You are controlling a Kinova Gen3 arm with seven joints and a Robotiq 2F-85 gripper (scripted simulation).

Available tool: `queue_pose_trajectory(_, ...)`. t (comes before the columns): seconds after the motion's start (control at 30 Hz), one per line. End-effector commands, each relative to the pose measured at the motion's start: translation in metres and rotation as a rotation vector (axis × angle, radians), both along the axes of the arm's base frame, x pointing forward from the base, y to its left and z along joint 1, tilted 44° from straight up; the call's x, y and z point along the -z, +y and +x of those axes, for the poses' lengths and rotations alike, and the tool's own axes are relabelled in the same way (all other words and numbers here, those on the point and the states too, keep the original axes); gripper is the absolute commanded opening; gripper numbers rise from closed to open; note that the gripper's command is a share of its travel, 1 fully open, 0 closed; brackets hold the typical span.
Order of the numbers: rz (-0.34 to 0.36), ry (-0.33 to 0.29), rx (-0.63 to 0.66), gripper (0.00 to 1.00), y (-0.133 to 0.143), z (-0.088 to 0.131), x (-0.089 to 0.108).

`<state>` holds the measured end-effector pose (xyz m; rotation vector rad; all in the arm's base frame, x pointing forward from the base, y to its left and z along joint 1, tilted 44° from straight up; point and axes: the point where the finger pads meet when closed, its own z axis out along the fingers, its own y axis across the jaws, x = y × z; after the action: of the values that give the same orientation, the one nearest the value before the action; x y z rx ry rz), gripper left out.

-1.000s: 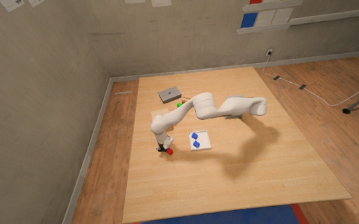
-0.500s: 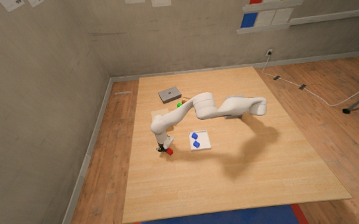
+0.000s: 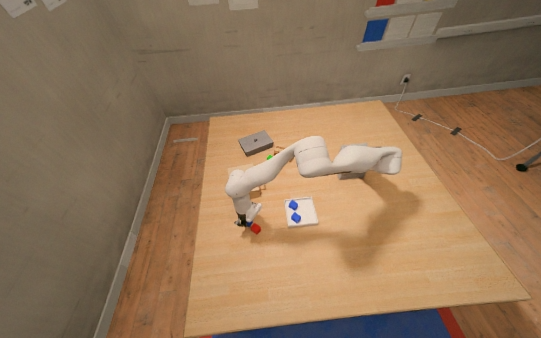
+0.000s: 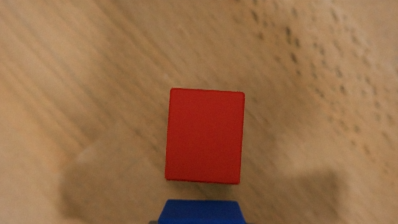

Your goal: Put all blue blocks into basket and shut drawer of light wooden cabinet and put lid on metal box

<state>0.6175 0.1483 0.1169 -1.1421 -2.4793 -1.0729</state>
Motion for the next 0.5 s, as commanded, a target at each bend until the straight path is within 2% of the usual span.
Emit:
queue_pose_trajectory(0.0, 0.000, -0.002, 0.002, 0.10, -0.009, -0.001, -0.009)
queue_pose_trajectory(0.07, 0.000, -0.002, 0.002, 0.10, -0.009, -0.001, -0.009)
queue_pose_trajectory(0.47, 0.000, -0.002, 0.002, 0.10, -0.050, -0.007, -0.052)
